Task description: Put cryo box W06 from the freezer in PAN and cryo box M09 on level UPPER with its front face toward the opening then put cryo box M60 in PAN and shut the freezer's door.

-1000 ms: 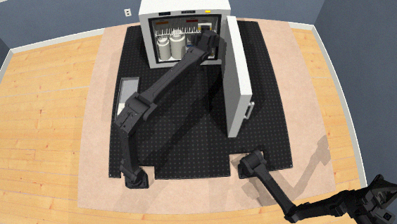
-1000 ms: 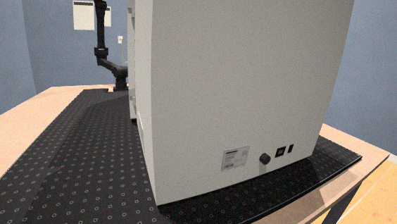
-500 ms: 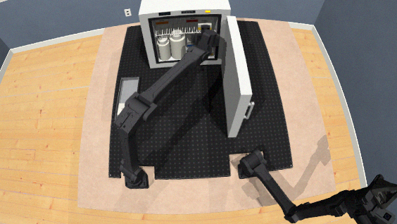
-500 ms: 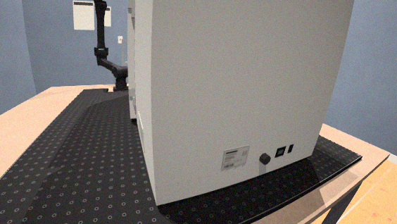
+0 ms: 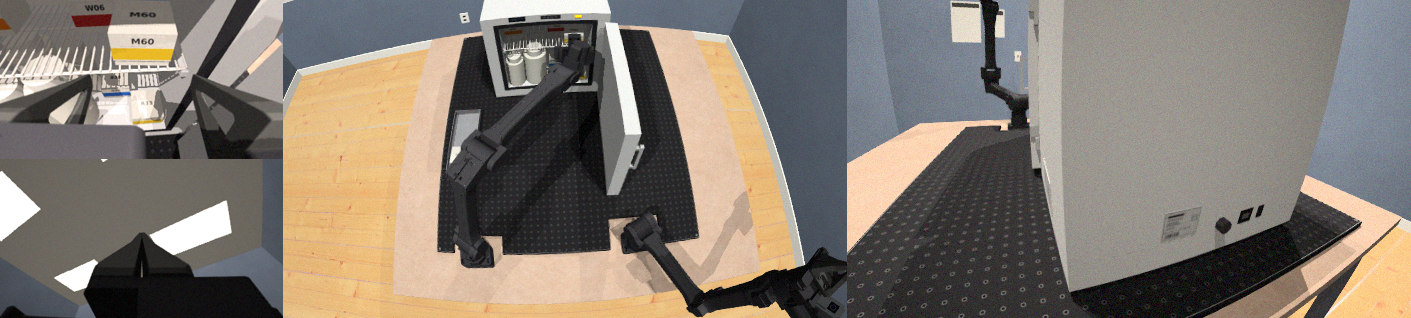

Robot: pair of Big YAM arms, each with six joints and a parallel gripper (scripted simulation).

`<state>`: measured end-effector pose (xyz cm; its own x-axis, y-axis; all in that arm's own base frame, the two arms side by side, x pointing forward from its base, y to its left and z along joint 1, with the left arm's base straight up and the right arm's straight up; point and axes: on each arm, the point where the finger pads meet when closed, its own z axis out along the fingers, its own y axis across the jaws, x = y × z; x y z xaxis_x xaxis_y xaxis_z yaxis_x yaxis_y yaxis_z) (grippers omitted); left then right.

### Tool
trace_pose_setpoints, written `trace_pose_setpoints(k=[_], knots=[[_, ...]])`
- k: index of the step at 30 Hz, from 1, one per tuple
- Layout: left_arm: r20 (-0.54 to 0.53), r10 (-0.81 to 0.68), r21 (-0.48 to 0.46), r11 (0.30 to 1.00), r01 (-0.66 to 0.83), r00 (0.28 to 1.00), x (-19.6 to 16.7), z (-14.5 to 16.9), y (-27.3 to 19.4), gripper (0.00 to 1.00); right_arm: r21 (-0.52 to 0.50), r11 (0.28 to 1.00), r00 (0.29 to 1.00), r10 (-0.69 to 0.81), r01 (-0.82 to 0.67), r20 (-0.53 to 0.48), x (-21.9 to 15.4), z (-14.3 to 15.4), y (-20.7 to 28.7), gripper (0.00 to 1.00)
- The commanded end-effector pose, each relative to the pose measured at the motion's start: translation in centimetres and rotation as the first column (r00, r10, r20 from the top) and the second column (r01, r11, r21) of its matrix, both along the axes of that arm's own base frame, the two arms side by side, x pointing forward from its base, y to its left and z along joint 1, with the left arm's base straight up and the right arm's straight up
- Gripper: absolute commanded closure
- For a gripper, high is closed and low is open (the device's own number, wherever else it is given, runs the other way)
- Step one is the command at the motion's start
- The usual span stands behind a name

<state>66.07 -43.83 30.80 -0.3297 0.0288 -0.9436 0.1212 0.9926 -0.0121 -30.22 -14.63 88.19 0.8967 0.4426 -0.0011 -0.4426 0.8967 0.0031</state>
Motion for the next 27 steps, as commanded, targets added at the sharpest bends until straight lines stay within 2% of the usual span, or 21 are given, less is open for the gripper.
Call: trace_pose_setpoints(k=[1,3,7,9,14,16,18,22,27], knots=[[0.03,-0.002,-0.01,1.0,0.003,1.0,1.6,2.0,-0.5,0.0,-0.016,1.0,1.0,-0.011,0.01,-0.026,1.3,0.3,0.7,1.0],[0.017,0.001,0.001,1.0,-0.001,1.0,1.7,0.9,-0.2,0.0,-0.016,1.0,1.0,-0.011,0.01,-0.026,1.3,0.3,0.7,1.0],[0.03,0.002,-0.01,1.0,-0.002,1.0,2.2,1.9,-0.3,0.0,-0.016,1.0,1.0,-0.011,0.01,-0.026,1.3,0.3,0.7,1.0],[0.017,0.002,0.001,1.0,-0.002,1.0,2.1,0.8,-0.1,0.0,-0.016,1.0,1.0,-0.011,0.01,-0.026,1.3,0.3,0.7,1.0],[0.03,-0.006,-0.01,1.0,0.006,1.0,2.1,1.7,-0.9,0.0,-0.016,1.0,1.0,-0.011,0.01,-0.026,1.3,0.3,0.7,1.0],[0.016,-0.003,0.002,1.0,0.003,1.0,2.2,0.6,-0.5,0.0,-0.016,1.0,1.0,-0.011,0.01,-0.026,1.3,0.3,0.7,1.0],[0.031,0.001,-0.01,1.0,-0.001,1.0,2.7,1.6,-0.4,0.0,-0.016,1.0,1.0,-0.011,0.01,-0.026,1.3,0.3,0.7,1.0],[0.02,0.002,-0.001,1.0,-0.002,1.0,2.8,0.8,-0.3,0.0,-0.016,1.0,1.0,-0.011,0.01,-0.026,1.3,0.3,0.7,1.0],[0.031,0.0,-0.01,1.0,0.0,1.0,3.1,1.6,-0.5,0.0,-0.016,1.0,1.0,-0.011,0.01,-0.026,1.3,0.3,0.7,1.0]])
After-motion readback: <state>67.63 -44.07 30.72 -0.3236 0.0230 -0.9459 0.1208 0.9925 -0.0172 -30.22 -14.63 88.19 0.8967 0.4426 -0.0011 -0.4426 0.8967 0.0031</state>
